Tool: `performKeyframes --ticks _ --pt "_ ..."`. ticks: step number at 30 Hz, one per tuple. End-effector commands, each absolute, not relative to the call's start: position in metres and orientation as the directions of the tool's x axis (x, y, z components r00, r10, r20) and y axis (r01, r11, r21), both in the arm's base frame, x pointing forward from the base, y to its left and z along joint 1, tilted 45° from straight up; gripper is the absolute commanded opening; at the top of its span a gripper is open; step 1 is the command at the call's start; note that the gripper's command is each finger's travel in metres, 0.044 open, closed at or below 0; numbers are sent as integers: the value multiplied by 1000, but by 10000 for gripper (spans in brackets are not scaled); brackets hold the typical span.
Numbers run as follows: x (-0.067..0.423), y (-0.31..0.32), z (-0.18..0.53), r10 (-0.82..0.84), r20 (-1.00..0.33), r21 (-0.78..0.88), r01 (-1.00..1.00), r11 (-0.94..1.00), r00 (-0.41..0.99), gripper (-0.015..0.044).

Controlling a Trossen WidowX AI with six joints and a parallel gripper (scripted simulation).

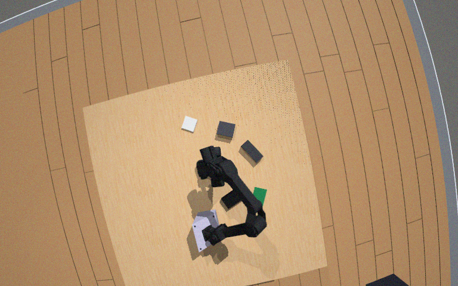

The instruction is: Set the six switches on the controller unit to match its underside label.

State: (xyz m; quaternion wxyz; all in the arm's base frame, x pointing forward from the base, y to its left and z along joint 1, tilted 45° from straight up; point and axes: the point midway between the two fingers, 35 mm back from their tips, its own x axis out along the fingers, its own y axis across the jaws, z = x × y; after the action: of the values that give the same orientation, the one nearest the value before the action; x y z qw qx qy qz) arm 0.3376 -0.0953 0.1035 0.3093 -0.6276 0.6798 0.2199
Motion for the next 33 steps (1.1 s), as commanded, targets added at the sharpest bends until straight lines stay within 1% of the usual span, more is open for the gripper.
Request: performKeyframes --ticks 1,33 --pt "334 -98 99 -710 -704 -72 -991 115 -31 338" --pt "332 -123 98 -710 -703 -72 -991 115 -31 338"
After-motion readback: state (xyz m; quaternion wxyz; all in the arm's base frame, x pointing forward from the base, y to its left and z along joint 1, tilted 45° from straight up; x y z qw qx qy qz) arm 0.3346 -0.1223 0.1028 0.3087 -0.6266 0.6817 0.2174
